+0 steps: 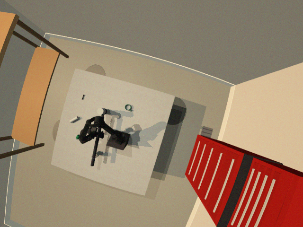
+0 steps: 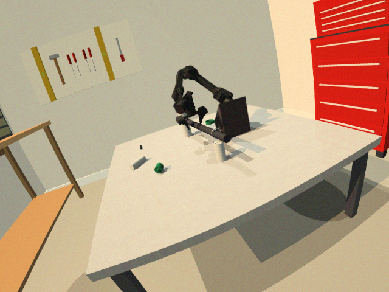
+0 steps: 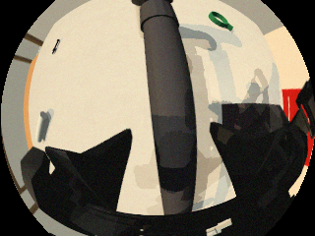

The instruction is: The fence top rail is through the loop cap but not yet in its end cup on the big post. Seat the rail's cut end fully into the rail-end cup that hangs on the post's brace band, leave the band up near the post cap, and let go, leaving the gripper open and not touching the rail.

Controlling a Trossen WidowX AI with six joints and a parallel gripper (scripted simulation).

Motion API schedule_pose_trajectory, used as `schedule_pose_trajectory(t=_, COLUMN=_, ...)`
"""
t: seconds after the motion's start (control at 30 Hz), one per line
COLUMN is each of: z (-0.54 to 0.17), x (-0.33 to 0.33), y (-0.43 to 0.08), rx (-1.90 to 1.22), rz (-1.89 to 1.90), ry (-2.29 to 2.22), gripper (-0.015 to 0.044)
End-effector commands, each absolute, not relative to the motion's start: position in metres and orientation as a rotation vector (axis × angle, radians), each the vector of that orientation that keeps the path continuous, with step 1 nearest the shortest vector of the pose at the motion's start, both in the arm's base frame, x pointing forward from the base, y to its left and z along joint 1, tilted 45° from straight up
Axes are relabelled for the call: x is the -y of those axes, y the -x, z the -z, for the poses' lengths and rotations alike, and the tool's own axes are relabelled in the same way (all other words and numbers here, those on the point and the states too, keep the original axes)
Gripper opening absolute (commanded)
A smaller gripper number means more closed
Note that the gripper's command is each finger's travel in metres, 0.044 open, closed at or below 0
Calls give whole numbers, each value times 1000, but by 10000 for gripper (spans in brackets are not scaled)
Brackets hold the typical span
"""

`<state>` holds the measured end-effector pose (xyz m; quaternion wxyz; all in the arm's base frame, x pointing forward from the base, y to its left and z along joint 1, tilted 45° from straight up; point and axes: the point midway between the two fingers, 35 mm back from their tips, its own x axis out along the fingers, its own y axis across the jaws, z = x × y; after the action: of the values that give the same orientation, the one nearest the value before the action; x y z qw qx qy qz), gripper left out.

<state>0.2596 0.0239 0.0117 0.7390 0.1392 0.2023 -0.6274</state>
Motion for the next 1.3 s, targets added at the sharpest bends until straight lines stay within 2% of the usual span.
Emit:
schedule_pose_trajectory(t=0.0, z=-10, x=-39, y=-256, rx=-449, rz=1375, ry=-304, gripper=440)
schedule_pose_trajectory(t=0.53, z=-35, x=-99, y=-240, rx=-443, rz=1372, ry=-304, gripper=440)
schedule_pose_trajectory(t=1.27, z=-36, x=-101, y=-239, rx=-443, rz=1372, ry=-304, gripper=440)
